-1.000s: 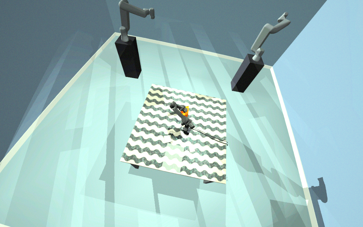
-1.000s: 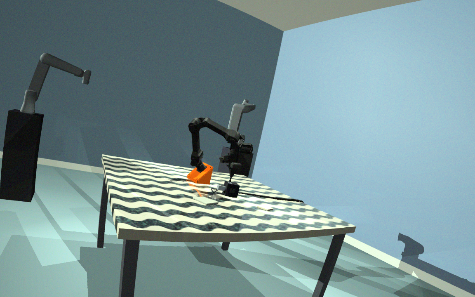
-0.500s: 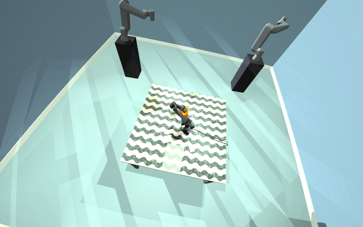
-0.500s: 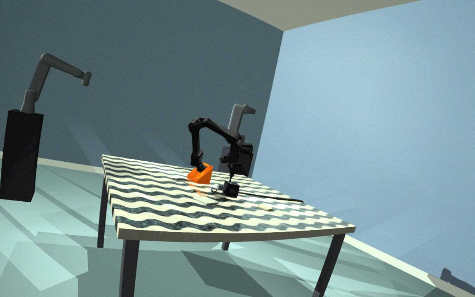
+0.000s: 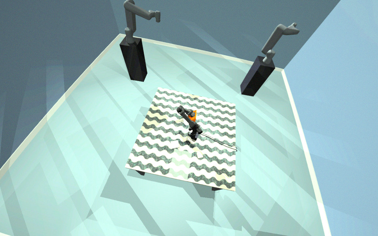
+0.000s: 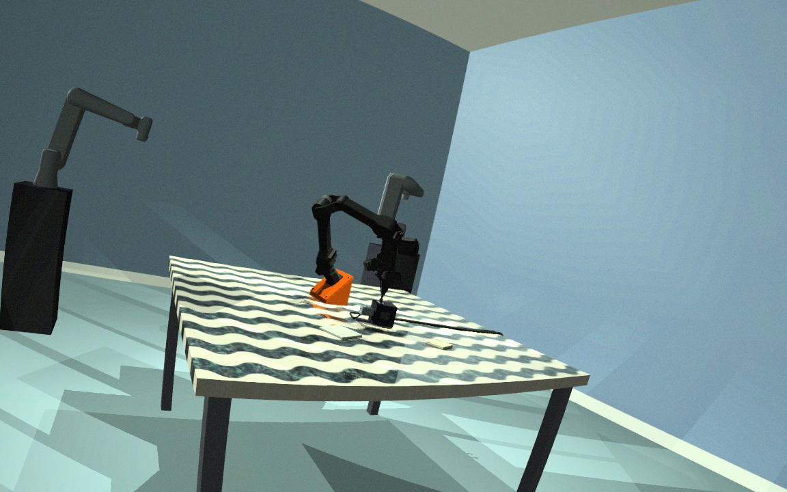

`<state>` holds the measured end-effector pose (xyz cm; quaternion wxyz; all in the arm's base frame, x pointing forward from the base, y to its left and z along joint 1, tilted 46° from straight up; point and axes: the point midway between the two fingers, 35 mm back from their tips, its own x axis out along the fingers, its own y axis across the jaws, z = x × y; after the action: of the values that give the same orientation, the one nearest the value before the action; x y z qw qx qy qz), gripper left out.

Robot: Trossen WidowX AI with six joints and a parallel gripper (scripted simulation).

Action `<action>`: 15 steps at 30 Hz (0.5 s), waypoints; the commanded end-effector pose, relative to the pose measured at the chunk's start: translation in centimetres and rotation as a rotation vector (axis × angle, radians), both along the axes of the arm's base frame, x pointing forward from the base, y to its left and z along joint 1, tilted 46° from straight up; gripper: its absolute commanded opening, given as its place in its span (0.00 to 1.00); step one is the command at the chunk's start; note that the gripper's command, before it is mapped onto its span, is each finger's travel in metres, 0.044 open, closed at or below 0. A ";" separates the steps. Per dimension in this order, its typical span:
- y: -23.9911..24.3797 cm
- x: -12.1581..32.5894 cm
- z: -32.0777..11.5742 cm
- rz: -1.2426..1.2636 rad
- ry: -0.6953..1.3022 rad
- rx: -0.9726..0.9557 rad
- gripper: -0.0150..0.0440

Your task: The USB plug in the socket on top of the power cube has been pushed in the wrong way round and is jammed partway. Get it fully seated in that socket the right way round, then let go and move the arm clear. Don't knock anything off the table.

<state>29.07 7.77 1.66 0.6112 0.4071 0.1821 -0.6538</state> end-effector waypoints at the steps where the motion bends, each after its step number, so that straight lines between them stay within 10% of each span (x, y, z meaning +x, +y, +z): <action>1: -0.2 0.0 0.0 0.000 0.001 -0.003 0.25; 15: -0.3 0.0 -0.2 0.000 0.001 -0.003 0.25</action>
<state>29.08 7.76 1.56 0.6119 0.4073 0.1831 -0.6528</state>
